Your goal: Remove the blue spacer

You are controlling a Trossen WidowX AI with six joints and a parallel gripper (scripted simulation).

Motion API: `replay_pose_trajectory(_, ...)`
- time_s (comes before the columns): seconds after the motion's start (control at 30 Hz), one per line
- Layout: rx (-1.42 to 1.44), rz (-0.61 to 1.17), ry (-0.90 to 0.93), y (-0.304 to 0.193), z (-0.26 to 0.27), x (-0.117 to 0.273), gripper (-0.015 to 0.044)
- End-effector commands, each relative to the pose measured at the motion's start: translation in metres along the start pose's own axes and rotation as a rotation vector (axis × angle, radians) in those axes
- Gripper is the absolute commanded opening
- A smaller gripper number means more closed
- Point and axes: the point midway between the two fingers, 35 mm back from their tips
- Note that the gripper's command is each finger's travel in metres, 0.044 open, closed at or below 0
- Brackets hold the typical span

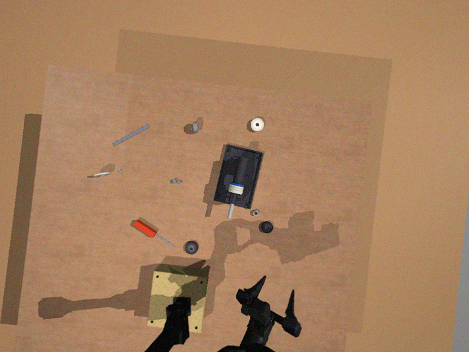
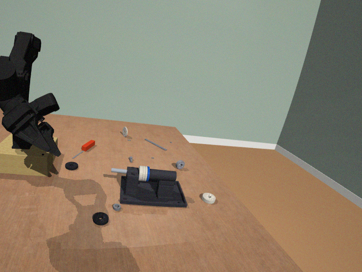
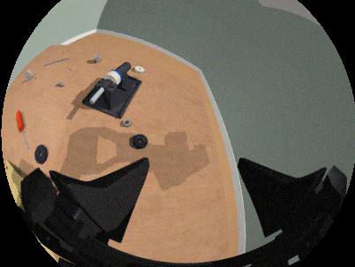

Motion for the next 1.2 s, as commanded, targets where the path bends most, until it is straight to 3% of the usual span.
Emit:
replay_pose_trajectory(0.0, -0.135, -0.024, 0.09, 0.003, 0.049, -0.052, 0.044)
replay_pose_trajectory(0.3, -0.328, -0.056, 0.227, 0.012, 0.14, -0.099, 0.044)
replay_pose_trajectory(0.57, -0.495, -0.063, 0.351, 0.015, 0.224, -0.105, 0.044)
replay_pose_trajectory(1.17, -0.499, -0.063, 0.354, 0.015, 0.229, -0.102, 0.044)
Point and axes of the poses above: the point midway between the two fingers, 35 mm back from their tips, its own x axis back along the fingers, its own z axis across the jaws, y = z × x, and after that the axes turned 15 degrees about -x, right-handed
